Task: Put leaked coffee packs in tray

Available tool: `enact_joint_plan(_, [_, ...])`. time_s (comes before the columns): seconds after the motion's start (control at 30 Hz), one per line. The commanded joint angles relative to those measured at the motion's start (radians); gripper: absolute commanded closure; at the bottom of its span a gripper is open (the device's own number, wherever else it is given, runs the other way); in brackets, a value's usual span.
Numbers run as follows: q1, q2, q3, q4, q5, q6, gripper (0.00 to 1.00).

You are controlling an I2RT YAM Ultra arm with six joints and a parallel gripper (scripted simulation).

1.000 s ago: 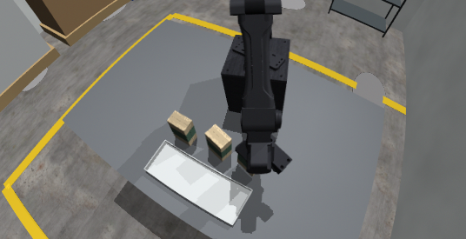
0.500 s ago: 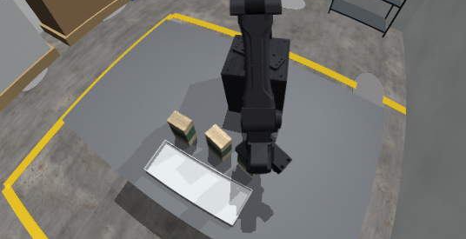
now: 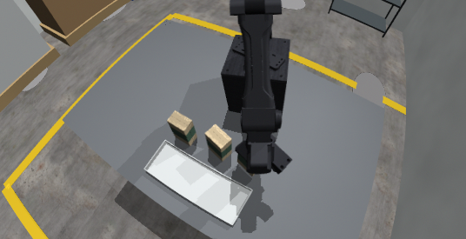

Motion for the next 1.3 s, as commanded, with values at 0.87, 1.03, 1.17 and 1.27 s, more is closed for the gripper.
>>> enact_joint_plan(0.87, [-0.058, 0.118, 0.293, -0.133, -0.003, -0.057, 0.74])
enact_joint_plan(1.03, [-0.078, 0.185, 0.425, -0.193, -0.003, -0.077, 0.74])
enact_joint_plan(1.17, [-0.065, 0.189, 0.489, -0.224, -0.003, -0.085, 0.74])
enact_joint_plan(1.27, [-0.095, 0.258, 0.570, -0.261, -0.004, -0.095, 0.74])
